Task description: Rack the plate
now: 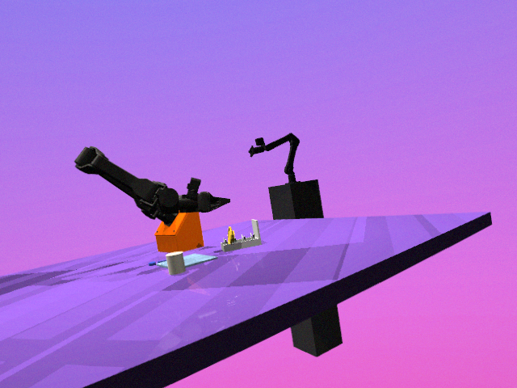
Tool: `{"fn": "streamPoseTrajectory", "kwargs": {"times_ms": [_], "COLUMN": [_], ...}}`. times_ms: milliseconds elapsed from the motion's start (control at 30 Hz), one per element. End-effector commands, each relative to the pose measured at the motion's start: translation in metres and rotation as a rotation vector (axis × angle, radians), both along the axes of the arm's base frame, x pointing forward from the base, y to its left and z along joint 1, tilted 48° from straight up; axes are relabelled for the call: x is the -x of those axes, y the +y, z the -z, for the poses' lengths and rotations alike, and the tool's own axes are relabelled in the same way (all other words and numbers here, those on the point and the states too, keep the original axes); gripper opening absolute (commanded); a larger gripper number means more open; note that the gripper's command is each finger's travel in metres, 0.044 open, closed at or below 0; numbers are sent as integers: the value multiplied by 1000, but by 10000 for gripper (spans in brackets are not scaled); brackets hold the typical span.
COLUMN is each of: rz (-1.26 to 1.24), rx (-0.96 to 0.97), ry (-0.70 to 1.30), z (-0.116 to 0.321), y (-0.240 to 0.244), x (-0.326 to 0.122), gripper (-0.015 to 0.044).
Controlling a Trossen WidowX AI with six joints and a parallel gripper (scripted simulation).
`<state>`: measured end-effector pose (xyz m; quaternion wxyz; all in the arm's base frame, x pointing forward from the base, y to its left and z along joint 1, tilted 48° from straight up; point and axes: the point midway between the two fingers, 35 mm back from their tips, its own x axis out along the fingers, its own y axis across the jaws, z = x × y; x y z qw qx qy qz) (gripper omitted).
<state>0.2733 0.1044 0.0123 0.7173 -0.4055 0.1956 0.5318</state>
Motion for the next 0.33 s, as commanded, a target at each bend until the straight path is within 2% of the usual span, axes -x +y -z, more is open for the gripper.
{"fn": "streamPoseTrajectory", "kwargs": {"times_ms": [0, 300], "rz": [17, 158], "rx": [3, 64], "ry": [15, 217], "z": [-6, 1], "y": [6, 12], "x": [2, 10], "gripper": [400, 400]}}
